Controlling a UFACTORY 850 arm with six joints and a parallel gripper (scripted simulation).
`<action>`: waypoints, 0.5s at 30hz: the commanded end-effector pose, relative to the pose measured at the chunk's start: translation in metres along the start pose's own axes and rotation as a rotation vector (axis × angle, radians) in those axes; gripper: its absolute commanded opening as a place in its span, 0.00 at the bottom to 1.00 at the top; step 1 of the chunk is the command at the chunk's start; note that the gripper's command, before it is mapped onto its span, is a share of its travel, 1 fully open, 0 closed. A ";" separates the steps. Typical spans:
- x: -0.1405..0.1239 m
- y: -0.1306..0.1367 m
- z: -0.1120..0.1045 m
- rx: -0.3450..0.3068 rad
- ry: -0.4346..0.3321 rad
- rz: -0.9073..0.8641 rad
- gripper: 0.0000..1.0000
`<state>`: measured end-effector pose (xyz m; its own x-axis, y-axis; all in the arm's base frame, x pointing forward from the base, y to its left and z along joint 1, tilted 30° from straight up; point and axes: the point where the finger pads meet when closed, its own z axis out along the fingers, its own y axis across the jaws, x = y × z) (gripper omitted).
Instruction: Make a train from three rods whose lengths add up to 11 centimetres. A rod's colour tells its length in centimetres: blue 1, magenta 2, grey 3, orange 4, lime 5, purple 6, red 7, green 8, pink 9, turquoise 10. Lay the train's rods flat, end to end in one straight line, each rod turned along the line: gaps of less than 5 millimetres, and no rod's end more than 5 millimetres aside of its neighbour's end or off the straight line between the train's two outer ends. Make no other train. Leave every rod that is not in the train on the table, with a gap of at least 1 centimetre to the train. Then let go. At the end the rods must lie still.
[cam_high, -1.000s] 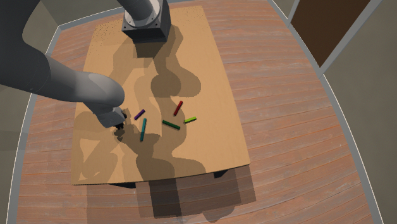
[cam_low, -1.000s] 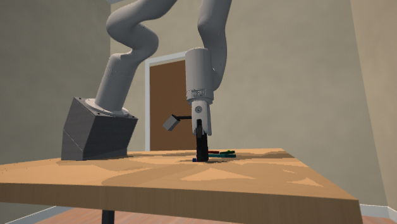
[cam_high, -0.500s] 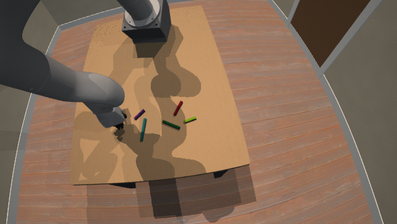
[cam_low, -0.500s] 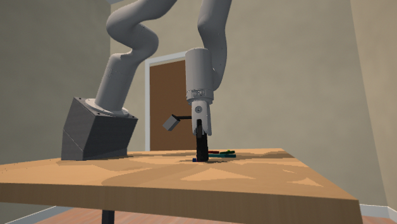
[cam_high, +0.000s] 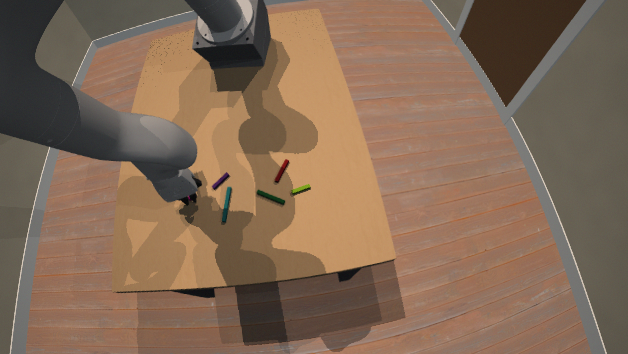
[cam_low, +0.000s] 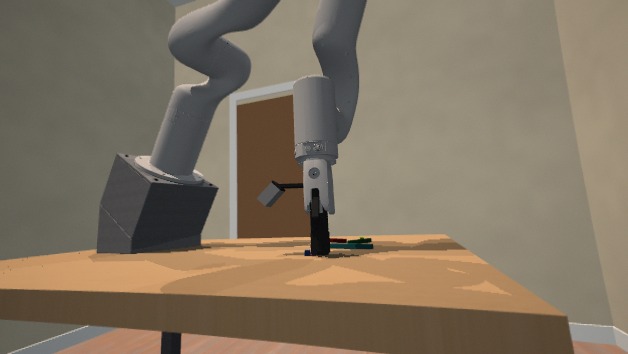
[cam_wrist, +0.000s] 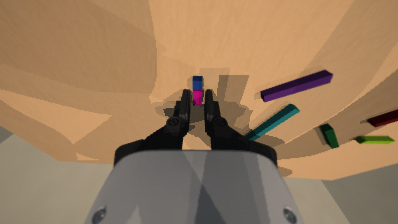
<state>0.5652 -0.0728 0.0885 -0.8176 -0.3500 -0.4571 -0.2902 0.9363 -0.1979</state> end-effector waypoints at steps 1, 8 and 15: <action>0.000 0.000 0.000 0.000 -0.001 0.000 0.24; 0.000 0.000 0.000 0.000 -0.001 0.000 0.24; 0.000 0.000 -0.002 0.000 -0.001 0.000 0.24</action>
<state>0.5651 -0.0728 0.0887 -0.8177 -0.3500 -0.4570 -0.2902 0.9363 -0.1979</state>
